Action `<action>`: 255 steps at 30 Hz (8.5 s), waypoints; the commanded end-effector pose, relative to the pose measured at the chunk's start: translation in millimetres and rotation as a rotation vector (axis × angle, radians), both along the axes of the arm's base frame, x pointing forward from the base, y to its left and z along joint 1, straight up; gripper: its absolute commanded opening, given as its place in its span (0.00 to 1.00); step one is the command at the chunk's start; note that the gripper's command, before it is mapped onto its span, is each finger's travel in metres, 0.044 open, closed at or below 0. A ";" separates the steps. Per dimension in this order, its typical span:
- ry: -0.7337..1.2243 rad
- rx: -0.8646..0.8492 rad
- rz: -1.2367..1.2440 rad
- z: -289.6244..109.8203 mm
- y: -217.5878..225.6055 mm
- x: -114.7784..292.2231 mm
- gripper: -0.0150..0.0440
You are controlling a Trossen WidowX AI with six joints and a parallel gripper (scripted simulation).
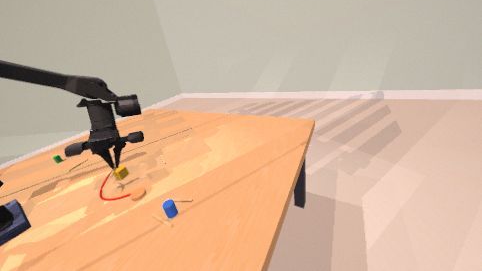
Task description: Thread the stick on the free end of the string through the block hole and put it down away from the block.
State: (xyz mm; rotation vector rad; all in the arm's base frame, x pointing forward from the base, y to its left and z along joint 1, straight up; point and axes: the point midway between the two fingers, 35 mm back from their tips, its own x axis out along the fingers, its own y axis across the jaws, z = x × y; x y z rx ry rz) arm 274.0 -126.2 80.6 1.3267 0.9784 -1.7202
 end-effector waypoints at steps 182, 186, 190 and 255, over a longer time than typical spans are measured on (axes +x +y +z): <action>-0.245 -0.002 -0.809 1.9 35.5 147.9 0.25; -0.251 0.006 -0.811 2.1 38.8 151.7 0.25; -0.257 0.013 -0.812 2.4 42.1 155.4 0.25; -0.285 0.056 -0.820 -26.4 80.9 150.1 0.25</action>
